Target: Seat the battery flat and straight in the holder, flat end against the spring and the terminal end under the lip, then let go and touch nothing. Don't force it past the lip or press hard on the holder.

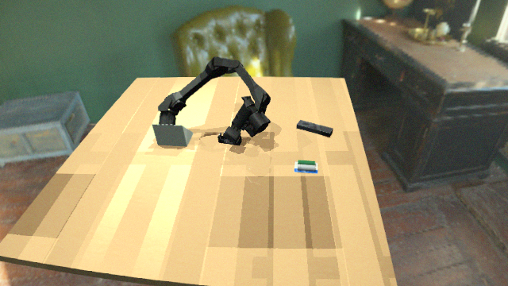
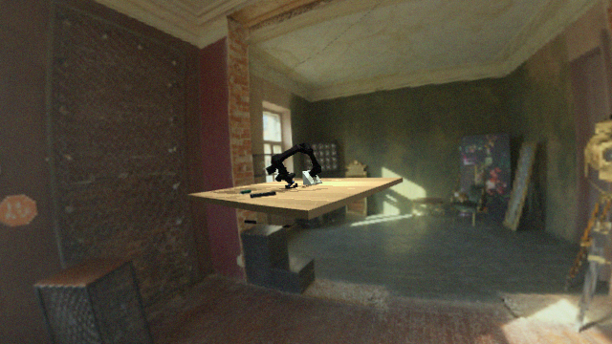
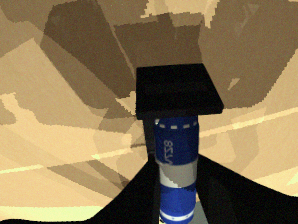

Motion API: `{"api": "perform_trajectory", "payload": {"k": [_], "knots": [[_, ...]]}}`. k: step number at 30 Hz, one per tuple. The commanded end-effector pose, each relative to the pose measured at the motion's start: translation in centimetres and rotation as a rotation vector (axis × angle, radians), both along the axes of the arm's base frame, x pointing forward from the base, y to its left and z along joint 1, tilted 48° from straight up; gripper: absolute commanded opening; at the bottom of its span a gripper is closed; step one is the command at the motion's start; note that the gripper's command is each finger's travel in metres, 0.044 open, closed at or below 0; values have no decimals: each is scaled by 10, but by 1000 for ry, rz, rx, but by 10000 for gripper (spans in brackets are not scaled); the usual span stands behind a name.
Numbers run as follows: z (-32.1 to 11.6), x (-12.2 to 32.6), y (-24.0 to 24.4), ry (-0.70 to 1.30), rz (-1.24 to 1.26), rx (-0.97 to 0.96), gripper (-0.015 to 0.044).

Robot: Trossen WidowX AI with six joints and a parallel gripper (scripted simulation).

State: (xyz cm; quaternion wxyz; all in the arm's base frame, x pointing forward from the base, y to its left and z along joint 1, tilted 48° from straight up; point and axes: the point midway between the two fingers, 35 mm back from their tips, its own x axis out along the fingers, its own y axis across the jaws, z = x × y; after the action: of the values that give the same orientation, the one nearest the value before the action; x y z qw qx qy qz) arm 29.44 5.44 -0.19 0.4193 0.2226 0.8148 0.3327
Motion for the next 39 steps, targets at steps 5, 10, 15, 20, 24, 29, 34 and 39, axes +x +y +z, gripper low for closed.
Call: {"api": "perform_trajectory", "payload": {"k": [5,10,15,20,24,29,34,39], "knots": [[-2,3,1,-40,-35,-9,68],[-2,2,1,-56,-52,-15,68],[-3,1,2,-73,-69,-21,68],[-4,1,2,-89,-86,-26,68],[-4,0,2,-102,-100,-30,68],[-5,-1,3,-118,-117,-36,68],[-5,-2,3,-134,-134,-41,68],[-6,-2,4,-149,-150,-46,68]]}}
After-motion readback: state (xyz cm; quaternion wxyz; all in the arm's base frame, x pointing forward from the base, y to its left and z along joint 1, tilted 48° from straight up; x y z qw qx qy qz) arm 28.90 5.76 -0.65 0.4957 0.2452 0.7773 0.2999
